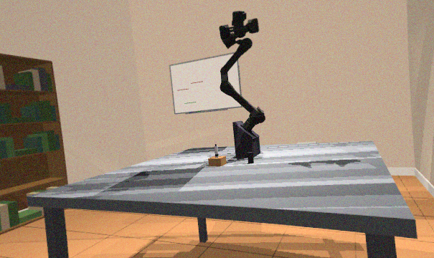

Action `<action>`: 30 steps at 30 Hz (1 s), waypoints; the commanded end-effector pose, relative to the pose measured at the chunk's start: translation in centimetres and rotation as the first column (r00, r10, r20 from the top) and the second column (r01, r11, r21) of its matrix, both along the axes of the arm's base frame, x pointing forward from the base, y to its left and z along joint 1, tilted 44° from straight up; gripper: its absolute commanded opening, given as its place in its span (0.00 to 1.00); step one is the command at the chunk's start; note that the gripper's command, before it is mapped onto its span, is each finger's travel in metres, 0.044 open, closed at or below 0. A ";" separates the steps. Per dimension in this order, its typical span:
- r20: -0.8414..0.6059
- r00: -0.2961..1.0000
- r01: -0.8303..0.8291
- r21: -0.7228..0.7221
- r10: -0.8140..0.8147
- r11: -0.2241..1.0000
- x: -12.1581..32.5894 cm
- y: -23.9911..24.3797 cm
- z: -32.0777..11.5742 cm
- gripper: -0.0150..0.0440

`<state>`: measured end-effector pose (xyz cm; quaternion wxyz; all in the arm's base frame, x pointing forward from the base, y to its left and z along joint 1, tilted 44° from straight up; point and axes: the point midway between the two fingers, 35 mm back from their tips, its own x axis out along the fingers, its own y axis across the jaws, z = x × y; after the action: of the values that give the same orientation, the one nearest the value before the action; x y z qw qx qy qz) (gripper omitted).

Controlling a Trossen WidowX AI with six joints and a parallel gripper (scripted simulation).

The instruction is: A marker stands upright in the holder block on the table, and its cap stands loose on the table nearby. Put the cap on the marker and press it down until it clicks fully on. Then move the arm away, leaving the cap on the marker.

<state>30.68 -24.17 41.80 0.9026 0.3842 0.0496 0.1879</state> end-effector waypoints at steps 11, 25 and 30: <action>0.340 0.864 0.452 -0.202 -0.371 0.869 -9.1 -0.7 10.3 0.66; 0.847 0.452 0.853 -0.319 -0.279 0.413 -20.5 13.3 21.6 0.66; 0.930 0.357 0.910 -0.324 -0.089 0.259 -21.5 21.1 22.6 0.66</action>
<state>9.64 -8.91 63.89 0.9103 -0.1506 -0.3774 -0.0791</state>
